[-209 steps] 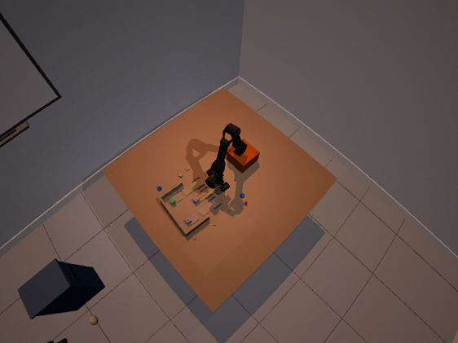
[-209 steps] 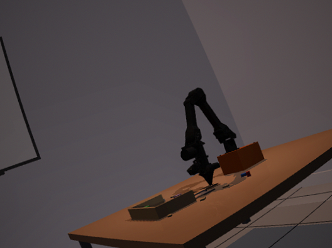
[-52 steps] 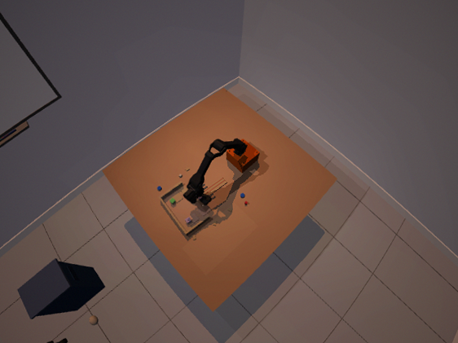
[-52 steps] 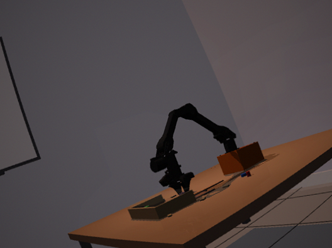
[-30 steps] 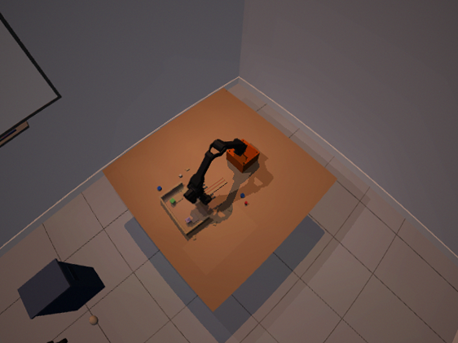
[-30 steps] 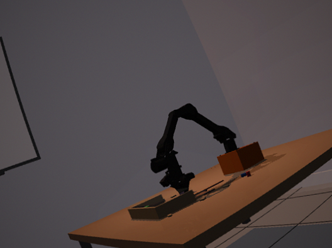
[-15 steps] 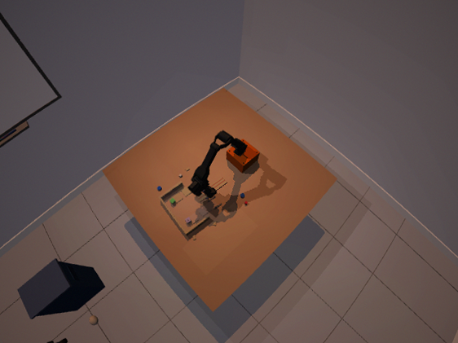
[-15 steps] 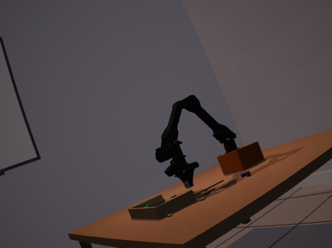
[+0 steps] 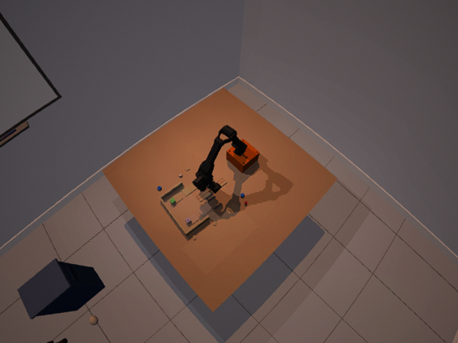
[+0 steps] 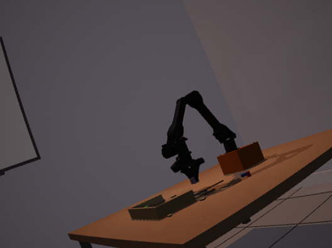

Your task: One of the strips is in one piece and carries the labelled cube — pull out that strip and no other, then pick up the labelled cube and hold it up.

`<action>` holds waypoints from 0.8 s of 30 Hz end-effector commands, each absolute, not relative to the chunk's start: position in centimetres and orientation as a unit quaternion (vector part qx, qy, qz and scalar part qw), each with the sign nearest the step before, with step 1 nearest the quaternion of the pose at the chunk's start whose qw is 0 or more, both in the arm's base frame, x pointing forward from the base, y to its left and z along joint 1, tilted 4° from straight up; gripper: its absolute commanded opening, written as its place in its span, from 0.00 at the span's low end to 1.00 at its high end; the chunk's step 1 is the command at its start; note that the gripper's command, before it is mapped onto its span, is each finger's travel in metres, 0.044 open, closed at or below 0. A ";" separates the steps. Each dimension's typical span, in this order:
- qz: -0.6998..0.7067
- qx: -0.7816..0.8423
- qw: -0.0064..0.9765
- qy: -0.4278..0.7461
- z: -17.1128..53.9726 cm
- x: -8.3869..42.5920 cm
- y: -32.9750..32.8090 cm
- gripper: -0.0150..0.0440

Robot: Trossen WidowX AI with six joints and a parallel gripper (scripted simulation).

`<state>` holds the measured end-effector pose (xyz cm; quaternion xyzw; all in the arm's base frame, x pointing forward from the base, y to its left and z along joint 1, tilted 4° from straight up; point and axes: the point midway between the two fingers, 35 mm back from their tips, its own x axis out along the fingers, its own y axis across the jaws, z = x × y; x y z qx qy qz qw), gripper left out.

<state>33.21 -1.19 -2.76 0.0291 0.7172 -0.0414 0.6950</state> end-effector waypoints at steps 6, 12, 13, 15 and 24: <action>-0.042 0.028 0.696 0.717 -2.7 30.5 -1.1 0.25; -0.041 0.028 0.696 0.716 -0.1 30.6 -1.1 0.25; -0.042 0.028 0.696 0.716 0.5 30.6 -1.1 0.25; -0.042 0.028 0.696 0.716 0.9 30.6 -1.1 0.25; -0.042 0.028 0.696 0.716 0.9 30.6 -1.1 0.25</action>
